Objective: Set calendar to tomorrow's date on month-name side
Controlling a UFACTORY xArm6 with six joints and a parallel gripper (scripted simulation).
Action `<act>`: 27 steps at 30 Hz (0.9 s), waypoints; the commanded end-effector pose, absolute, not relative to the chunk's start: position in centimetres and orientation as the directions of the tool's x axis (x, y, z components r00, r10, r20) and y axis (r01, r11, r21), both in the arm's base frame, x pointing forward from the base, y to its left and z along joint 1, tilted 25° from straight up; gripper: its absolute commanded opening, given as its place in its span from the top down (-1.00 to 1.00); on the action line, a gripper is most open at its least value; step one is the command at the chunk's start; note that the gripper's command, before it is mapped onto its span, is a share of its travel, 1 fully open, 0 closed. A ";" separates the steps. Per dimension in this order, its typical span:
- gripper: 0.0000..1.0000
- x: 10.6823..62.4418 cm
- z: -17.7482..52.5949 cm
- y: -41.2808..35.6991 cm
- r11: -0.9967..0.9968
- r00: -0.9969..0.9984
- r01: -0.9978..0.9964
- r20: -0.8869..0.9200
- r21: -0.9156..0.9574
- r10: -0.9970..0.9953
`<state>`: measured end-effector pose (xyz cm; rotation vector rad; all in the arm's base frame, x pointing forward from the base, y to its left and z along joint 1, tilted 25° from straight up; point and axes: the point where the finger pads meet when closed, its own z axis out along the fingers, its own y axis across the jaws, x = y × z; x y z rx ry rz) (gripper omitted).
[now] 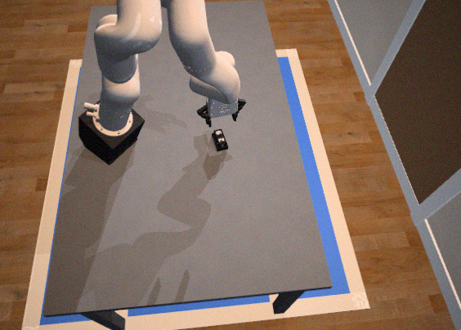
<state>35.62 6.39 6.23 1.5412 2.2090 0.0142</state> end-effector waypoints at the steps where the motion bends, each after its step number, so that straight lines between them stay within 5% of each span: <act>1: -1.00 34.9 8.4 6.9 0.377 -0.280 0.892 -0.348 0.249 0.895; 27: -1.00 34.5 9.4 7.2 0.377 -0.280 0.892 -0.348 0.249 0.895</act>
